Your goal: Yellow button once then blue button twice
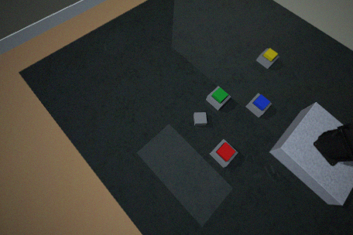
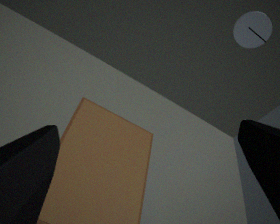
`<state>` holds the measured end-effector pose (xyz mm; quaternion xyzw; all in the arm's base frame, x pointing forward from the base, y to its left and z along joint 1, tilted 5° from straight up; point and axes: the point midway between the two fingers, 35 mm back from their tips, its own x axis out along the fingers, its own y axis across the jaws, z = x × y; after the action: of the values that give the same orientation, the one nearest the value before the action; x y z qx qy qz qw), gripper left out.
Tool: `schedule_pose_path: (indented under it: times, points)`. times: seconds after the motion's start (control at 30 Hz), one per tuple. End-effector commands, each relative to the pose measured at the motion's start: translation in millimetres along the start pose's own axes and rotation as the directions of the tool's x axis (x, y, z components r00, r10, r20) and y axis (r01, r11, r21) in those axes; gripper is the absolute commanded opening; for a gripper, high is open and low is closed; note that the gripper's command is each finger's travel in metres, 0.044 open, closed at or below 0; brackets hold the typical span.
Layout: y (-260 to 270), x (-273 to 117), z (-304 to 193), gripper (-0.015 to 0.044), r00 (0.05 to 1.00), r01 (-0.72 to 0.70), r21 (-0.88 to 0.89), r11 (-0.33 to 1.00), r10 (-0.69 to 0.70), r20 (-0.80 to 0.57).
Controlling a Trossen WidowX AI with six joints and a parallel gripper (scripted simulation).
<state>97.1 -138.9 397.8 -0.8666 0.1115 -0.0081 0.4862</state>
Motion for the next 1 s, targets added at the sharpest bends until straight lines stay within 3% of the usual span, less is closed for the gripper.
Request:
schedule_pose_path:
  times: [0.0,0.2,0.47,0.6,0.73,0.97]
  points:
    - [-1.7,-0.4,1.8,0.0400,1.000,-0.005,0.001,1.000,0.005,0.001]
    - [-41.6,7.7,66.4,0.0400,0.980,-0.197,0.049,0.979,0.196,0.020]
    - [-35.2,81.1,152.7,0.0400,0.821,-0.564,0.250,0.787,0.567,0.067]
    - [-2.5,127.6,181.2,0.0400,0.669,-0.706,0.408,0.579,0.734,0.117]
    - [42.1,166.5,197.9,0.0400,0.499,-0.762,0.560,0.325,0.846,0.188]
    - [138.3,211.6,210.9,0.0400,0.197,-0.627,0.758,-0.177,0.906,0.375]
